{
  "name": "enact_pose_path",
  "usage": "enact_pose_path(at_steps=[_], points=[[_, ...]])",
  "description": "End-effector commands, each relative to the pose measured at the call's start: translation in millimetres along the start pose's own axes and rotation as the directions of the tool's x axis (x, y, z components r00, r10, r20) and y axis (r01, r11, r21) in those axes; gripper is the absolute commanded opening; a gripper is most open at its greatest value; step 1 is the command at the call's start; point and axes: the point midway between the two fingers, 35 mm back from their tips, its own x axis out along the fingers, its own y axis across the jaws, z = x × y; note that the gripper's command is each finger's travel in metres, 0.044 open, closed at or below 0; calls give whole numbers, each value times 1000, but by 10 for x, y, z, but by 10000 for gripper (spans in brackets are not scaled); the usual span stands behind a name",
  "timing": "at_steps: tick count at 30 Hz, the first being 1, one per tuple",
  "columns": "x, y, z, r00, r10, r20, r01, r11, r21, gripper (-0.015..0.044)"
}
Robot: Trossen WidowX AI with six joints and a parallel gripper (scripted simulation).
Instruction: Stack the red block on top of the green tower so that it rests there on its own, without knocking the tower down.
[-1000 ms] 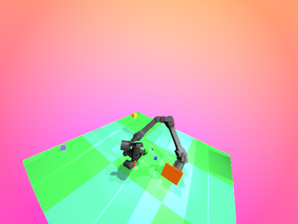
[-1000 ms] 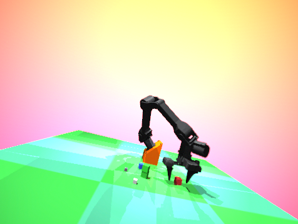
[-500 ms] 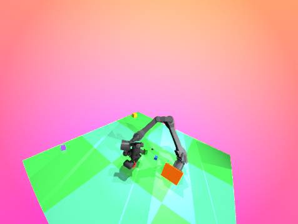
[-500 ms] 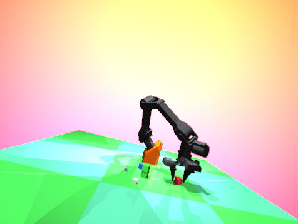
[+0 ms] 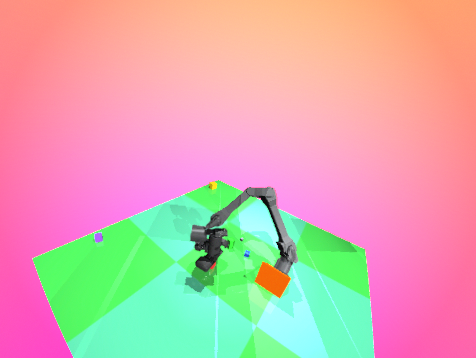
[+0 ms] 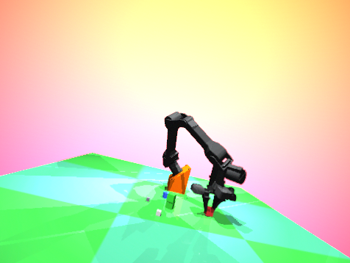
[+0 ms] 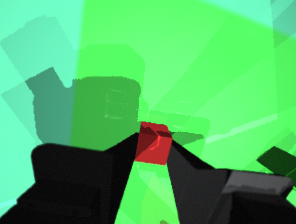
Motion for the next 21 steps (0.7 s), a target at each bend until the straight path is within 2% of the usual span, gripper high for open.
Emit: enact_pose_path(at_steps=[1, 17, 21], points=[[-154, 16, 17, 1000, 6, 9, -6, 1000, 3, 0], [-1045, 18, 4, 1000, 8, 10, -8, 1000, 1, 0], [-1134, 18, 2, 1000, 9, 9, -9, 1000, 1, 0]])
